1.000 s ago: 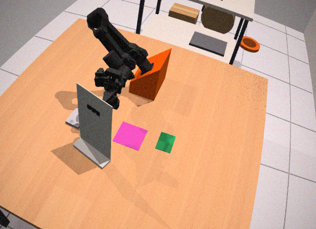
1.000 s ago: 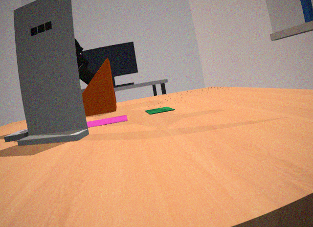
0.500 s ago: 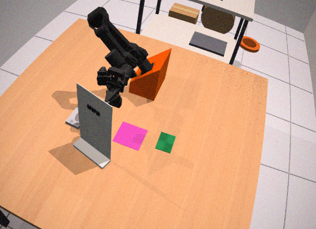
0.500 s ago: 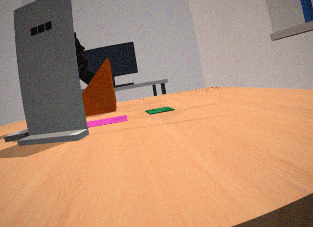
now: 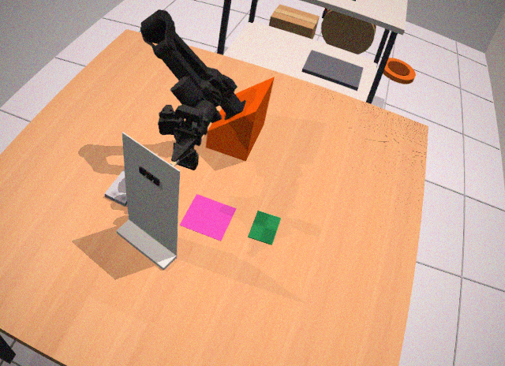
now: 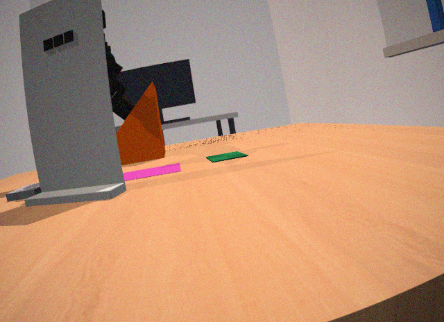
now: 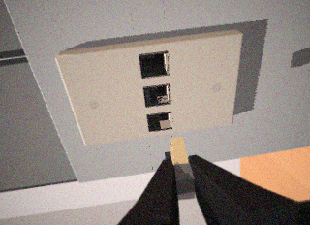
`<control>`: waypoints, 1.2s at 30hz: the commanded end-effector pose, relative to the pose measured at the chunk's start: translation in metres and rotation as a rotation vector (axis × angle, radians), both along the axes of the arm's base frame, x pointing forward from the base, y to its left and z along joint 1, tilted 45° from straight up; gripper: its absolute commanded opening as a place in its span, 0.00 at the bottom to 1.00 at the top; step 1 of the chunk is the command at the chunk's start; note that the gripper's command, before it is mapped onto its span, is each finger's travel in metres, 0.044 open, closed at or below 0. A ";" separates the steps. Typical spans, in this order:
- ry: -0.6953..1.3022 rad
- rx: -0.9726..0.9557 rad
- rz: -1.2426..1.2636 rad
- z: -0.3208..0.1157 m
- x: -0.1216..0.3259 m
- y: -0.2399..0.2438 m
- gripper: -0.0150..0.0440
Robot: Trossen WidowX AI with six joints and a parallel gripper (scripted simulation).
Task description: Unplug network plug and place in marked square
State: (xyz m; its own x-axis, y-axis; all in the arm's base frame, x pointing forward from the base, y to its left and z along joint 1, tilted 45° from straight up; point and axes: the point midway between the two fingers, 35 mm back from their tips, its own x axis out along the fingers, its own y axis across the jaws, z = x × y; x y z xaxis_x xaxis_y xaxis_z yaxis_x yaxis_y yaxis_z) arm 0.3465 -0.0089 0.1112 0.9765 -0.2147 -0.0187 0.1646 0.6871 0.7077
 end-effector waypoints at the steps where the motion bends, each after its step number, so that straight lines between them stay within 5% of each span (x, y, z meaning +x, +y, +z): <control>1: -0.003 0.006 -0.007 0.001 -0.003 0.001 0.25; 36: -0.019 -0.003 -0.003 0.021 -0.020 0.033 0.25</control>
